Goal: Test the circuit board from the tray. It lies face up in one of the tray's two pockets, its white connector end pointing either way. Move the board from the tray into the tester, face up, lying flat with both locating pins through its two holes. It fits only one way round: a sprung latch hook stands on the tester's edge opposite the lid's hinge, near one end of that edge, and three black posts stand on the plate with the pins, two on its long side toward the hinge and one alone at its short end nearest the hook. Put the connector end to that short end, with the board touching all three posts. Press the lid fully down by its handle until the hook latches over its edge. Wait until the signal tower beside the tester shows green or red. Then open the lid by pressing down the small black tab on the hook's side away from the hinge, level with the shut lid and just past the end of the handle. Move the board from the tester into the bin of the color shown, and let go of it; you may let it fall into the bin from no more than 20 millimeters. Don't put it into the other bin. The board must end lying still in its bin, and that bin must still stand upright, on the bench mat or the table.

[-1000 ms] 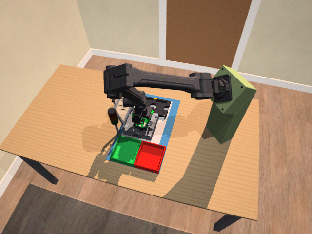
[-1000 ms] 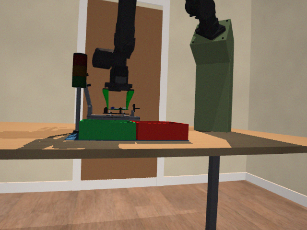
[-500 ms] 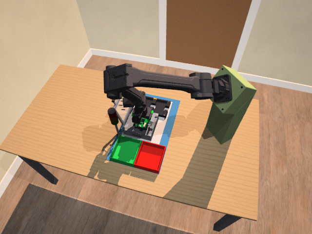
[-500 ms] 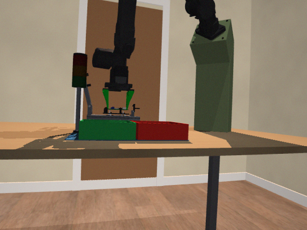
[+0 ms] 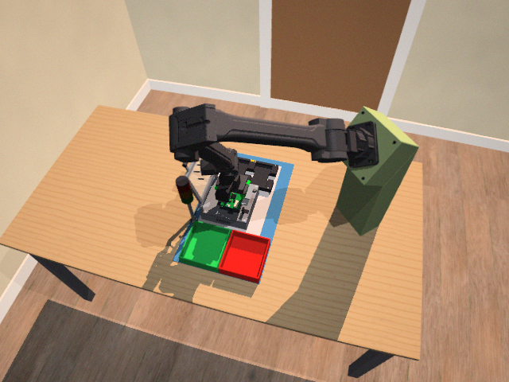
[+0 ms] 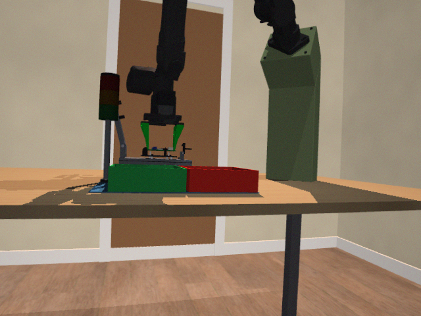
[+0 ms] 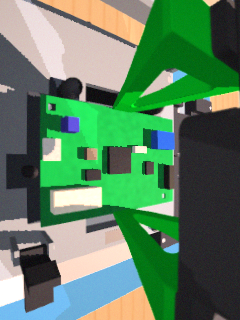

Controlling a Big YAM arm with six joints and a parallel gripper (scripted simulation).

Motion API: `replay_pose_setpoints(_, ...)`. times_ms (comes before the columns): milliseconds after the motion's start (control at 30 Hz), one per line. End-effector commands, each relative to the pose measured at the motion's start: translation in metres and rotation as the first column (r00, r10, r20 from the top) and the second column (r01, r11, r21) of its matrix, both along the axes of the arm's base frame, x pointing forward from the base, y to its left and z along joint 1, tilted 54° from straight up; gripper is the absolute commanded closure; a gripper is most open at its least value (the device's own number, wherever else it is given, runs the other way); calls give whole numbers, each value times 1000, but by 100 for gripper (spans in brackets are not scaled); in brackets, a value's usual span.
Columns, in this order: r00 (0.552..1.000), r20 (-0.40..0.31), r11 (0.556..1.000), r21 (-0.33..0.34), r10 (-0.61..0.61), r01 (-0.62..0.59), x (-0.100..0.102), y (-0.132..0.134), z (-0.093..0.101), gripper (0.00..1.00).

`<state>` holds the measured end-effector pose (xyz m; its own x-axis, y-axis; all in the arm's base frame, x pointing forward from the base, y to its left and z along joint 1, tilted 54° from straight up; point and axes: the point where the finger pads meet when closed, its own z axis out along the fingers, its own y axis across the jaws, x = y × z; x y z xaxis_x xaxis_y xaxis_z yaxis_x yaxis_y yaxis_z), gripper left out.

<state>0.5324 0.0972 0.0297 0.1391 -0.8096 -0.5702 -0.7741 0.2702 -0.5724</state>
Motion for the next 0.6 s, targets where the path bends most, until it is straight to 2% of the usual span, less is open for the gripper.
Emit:
replay_pose_setpoints(0,1000,5,1000,4,-1,1,3,2,-1,28)
replay_pose_setpoints(567,1000,1,1000,5,0,0,2,3,-3,28)
